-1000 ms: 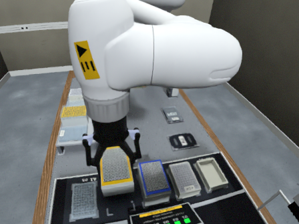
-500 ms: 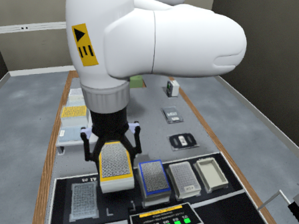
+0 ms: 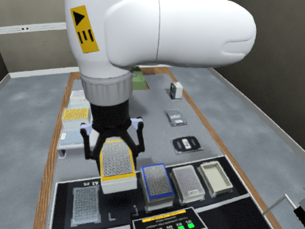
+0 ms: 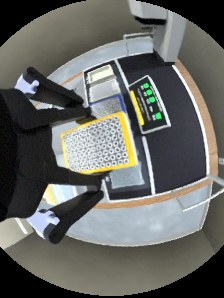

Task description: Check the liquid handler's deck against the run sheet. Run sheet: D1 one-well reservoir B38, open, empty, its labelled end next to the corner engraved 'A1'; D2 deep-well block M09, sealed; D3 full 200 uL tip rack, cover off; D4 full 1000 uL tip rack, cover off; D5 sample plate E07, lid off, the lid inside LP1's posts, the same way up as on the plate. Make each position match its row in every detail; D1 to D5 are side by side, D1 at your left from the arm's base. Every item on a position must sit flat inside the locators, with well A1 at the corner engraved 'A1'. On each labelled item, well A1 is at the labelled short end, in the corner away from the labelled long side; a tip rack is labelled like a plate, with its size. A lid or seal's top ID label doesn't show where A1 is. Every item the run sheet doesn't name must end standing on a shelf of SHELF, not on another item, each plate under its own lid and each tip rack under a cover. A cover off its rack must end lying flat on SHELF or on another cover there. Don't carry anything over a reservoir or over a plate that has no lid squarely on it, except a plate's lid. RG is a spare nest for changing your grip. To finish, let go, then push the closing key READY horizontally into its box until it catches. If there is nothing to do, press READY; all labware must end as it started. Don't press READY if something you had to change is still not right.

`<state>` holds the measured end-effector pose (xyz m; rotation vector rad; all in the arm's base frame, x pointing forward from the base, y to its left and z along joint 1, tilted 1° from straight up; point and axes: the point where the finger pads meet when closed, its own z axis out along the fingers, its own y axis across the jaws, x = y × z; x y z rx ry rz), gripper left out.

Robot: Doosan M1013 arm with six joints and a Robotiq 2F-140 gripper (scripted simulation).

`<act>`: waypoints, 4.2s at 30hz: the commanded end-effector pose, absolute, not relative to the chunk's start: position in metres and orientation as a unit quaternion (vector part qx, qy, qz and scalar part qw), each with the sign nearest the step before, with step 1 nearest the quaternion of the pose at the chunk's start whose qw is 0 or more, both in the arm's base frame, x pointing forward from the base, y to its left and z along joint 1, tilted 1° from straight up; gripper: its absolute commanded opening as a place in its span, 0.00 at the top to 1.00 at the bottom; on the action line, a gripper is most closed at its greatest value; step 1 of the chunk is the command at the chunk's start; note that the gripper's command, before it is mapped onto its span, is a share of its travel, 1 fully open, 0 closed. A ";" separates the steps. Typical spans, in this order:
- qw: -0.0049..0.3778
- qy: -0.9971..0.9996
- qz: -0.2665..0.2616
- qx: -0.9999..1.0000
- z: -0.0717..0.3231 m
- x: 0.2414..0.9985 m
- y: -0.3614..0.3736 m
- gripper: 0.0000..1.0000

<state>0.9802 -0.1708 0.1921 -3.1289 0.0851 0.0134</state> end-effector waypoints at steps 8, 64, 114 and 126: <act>0.004 0.029 0.003 -1.000 0.215 0.980 -0.171 0.90; 0.005 0.029 0.004 -1.000 0.230 0.980 -0.172 0.90; 0.005 0.028 0.004 -1.000 0.229 0.979 -0.175 0.90; 0.005 0.028 0.004 -1.000 0.229 0.979 -0.175 0.90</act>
